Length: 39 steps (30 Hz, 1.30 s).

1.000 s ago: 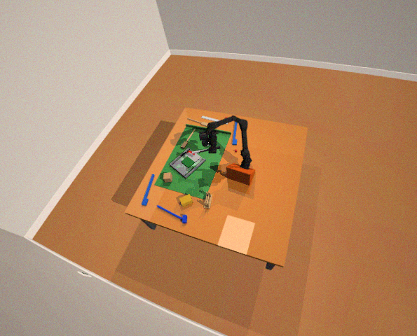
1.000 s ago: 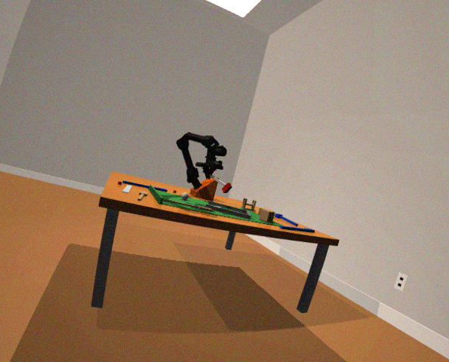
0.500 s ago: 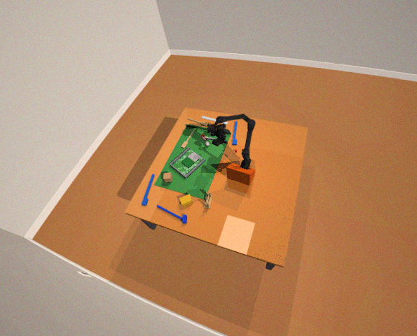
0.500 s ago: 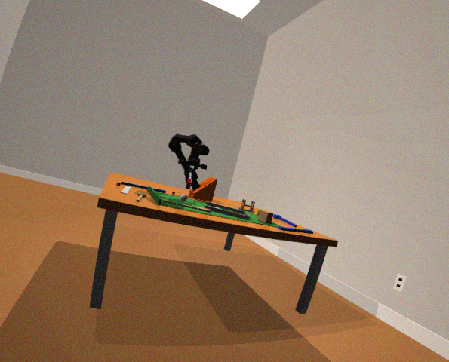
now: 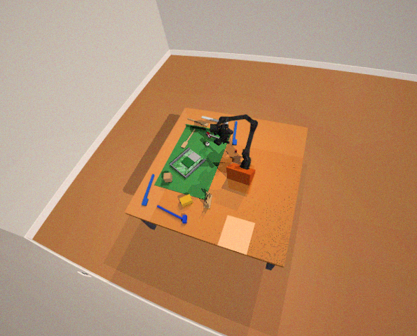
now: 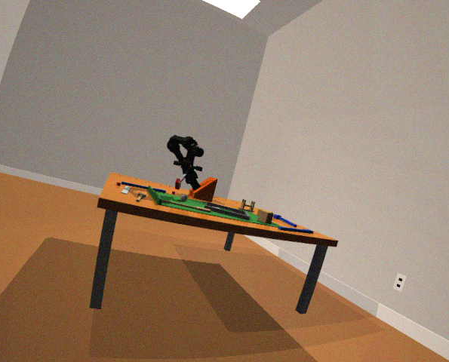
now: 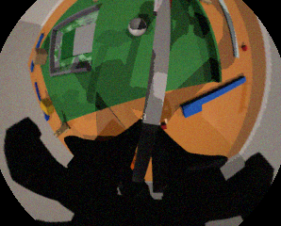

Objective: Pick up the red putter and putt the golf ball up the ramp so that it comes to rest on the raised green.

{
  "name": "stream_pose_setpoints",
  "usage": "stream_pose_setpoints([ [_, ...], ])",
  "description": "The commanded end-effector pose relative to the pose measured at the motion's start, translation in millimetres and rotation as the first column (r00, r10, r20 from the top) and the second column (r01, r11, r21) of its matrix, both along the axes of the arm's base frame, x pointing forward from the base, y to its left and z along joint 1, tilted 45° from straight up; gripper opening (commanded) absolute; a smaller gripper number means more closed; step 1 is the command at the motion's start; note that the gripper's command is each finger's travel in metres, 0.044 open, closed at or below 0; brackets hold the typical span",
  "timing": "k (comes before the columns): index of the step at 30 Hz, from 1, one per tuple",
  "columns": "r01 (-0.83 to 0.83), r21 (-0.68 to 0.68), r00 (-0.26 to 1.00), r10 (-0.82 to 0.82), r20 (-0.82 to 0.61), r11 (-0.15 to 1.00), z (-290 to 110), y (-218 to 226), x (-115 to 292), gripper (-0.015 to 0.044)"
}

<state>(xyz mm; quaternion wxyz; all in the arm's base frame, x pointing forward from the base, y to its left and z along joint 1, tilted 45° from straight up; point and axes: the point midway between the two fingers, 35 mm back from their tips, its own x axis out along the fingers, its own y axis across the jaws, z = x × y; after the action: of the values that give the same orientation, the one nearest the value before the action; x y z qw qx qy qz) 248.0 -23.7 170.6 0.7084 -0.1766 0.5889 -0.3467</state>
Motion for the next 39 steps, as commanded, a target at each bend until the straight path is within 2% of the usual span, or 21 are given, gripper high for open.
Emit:
stream_pose_setpoints([
  [1, -0.002, -0.005, 1.0, 0.002, 0.009, 1.0, -6.6, -10.1, 0.5, 0.0],
  [26, -0.001, -0.008, 1.0, 0.001, 0.011, 1.0, -35.5, -39.8, 2.7, 0.0],
  [39, 0.001, -0.003, 1.0, -0.001, 0.005, 1.0, -32.3, -41.1, 1.3, 0.0],
])
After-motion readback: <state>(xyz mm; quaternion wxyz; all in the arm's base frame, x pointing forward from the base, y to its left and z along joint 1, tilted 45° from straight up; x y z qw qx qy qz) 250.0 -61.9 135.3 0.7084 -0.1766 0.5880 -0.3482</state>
